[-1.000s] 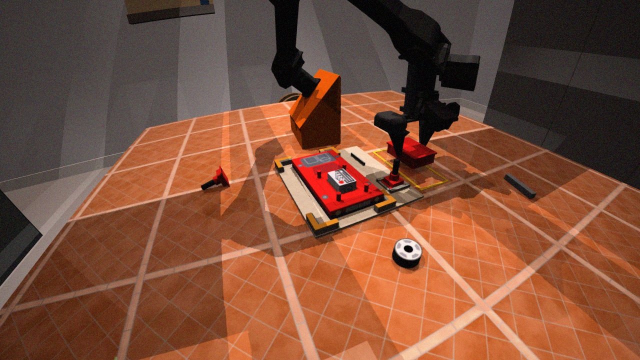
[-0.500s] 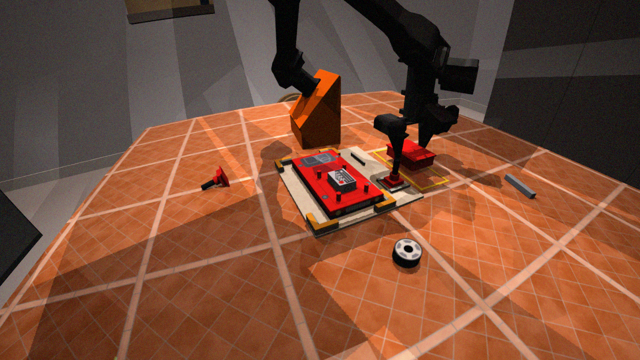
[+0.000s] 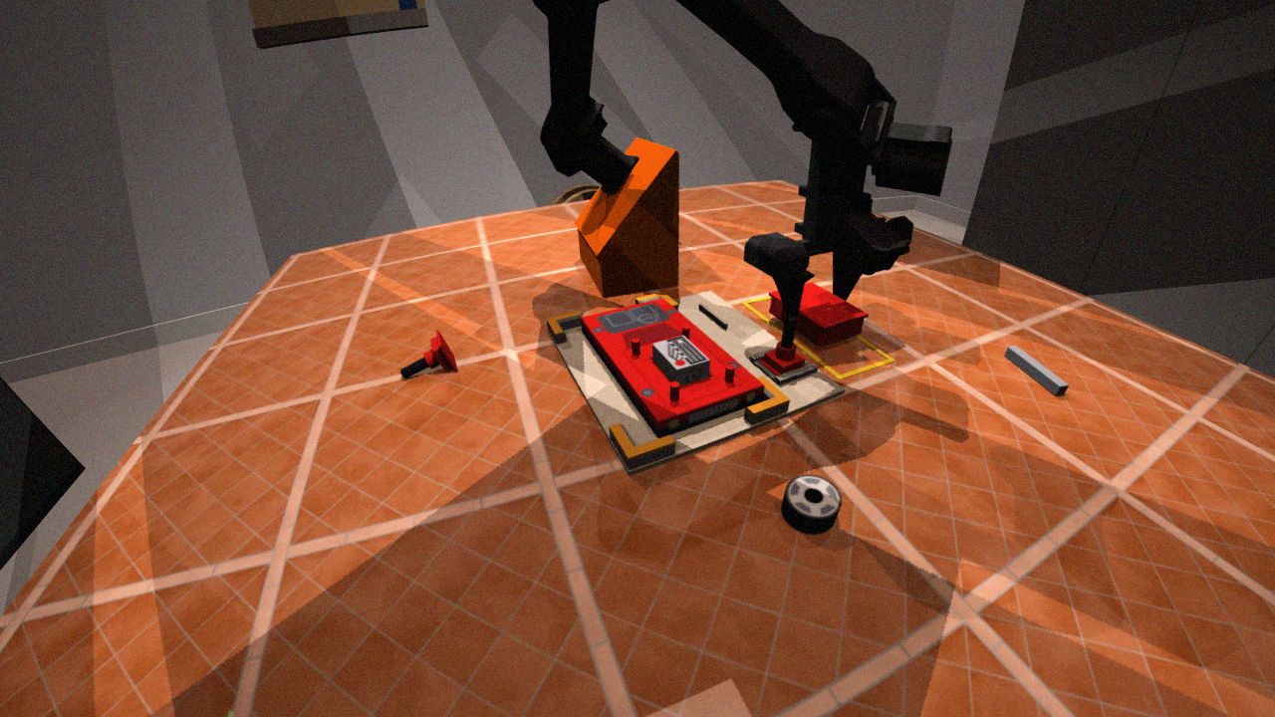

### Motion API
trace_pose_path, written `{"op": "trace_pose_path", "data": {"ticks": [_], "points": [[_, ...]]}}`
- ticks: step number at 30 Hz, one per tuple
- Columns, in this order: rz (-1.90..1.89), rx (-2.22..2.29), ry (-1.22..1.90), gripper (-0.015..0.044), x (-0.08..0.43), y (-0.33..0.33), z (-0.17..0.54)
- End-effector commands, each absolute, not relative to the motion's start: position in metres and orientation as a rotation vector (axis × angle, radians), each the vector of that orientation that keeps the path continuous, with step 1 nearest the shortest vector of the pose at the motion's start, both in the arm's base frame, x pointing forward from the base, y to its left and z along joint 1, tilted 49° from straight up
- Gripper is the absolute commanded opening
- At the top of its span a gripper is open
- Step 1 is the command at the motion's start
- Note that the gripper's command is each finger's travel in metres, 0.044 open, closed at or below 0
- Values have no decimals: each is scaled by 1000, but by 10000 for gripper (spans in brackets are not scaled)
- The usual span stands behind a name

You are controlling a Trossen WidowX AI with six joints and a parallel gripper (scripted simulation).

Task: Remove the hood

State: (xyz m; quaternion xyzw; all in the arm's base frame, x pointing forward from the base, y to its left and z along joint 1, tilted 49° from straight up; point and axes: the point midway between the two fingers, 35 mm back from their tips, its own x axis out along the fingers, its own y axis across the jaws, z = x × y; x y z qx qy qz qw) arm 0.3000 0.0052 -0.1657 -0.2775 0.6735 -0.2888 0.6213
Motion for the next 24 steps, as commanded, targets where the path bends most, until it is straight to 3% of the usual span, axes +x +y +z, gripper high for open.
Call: {"op": "trace_pose_path", "data": {"ticks": [1, 18, 24], "points": [[-662, -648, 1548, 0, 299, 3, -168], [-663, -648, 1548, 0, 299, -3, -173], [-664, -638, 1548, 157, 299, -1, -171]]}}
